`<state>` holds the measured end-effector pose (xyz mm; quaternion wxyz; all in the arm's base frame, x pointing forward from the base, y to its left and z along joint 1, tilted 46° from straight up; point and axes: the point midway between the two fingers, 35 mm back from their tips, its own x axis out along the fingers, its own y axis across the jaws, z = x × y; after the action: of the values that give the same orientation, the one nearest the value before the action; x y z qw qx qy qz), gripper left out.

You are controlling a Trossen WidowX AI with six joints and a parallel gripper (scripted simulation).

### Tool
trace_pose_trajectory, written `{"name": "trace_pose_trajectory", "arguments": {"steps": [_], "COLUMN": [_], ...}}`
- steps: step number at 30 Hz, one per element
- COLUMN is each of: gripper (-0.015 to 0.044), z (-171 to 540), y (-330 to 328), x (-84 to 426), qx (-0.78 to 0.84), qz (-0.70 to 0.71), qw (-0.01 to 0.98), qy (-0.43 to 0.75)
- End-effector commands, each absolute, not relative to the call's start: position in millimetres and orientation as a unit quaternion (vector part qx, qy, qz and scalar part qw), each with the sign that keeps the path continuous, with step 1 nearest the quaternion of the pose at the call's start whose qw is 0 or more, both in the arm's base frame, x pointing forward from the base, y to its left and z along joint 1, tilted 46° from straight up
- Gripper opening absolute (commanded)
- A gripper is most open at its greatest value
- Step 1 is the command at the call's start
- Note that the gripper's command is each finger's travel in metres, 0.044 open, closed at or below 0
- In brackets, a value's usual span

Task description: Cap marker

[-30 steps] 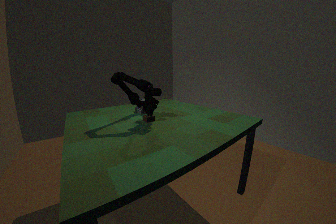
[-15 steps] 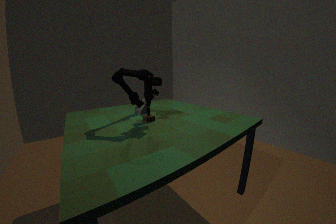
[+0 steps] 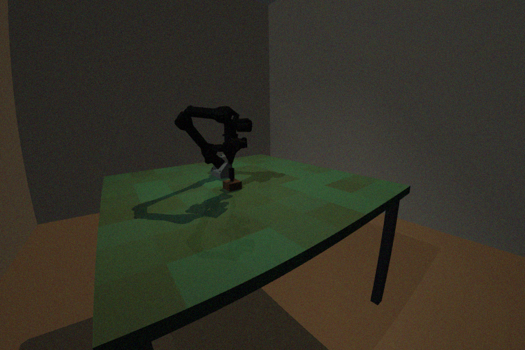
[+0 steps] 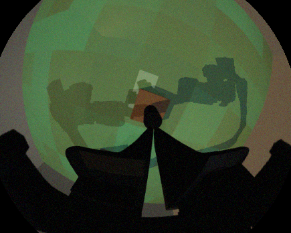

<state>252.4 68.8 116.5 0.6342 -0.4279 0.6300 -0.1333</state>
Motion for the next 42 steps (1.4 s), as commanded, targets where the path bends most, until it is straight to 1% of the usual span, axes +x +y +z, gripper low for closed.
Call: {"name": "trace_pose_trajectory", "arguments": {"steps": [1,13,38,42], "gripper": [0.0,0.0,0.0,0.0], "z": [123.4,121.7,97.1,100.3], "y": [74.2,72.5,47.3,51.9], "x": [253.9,254.3,260.5,261.8], "qx": [-0.328,-0.328,-0.328,-0.324], "qz": [-0.219,-0.219,-0.219,-0.218], "qw": [0.691,0.691,0.691,0.695], "qy": [0.606,0.606,0.605,0.604]}}
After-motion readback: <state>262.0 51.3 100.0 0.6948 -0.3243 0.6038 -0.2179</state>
